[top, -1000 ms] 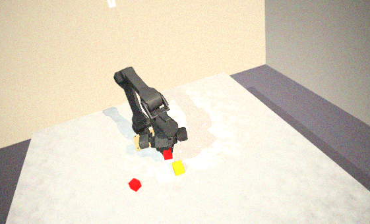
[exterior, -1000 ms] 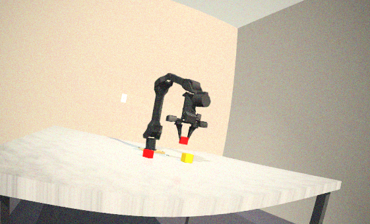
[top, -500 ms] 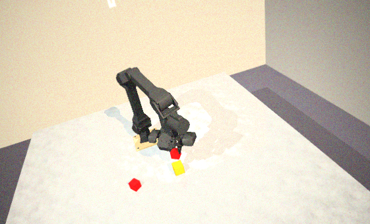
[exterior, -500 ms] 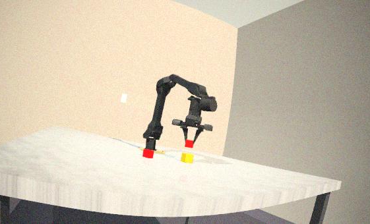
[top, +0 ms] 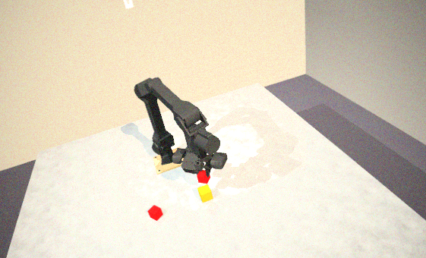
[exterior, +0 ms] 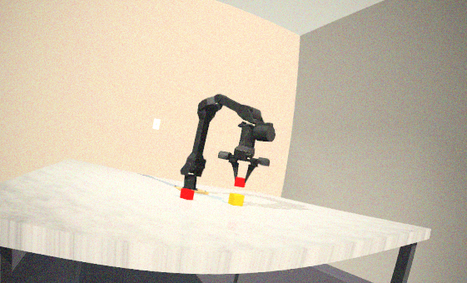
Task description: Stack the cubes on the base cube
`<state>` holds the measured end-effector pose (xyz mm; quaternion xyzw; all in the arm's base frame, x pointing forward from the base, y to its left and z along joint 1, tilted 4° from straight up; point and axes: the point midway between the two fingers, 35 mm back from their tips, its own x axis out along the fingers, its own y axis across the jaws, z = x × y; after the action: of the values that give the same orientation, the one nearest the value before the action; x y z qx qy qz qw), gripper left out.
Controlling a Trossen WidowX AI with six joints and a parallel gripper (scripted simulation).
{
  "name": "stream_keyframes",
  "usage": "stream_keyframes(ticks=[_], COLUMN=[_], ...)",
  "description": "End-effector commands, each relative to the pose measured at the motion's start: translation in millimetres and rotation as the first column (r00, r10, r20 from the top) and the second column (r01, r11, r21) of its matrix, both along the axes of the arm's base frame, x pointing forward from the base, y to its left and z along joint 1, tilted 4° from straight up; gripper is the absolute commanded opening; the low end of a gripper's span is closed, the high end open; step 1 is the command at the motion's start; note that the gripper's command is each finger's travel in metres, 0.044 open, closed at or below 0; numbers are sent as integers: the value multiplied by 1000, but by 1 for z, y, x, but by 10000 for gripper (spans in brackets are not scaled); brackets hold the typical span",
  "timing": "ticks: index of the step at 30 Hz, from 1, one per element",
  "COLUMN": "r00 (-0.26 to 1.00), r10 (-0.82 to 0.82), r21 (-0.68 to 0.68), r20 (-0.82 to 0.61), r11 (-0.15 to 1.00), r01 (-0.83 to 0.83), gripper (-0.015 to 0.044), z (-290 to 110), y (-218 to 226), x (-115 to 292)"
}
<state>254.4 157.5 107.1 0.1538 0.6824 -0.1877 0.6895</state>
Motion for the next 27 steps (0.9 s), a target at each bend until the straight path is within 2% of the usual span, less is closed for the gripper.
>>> stream_keyframes(ticks=[1, 14, 27], r00=[1000, 1000, 1000], r10=[-5, -16, -17], r21=[6, 6, 6], r20=[1, 1, 1], r11=[1000, 1000, 1000], r01=[5, 16, 17], gripper=[105, 105, 105], z=[-1, -24, -26], y=[1, 1, 1], x=[0, 0, 0])
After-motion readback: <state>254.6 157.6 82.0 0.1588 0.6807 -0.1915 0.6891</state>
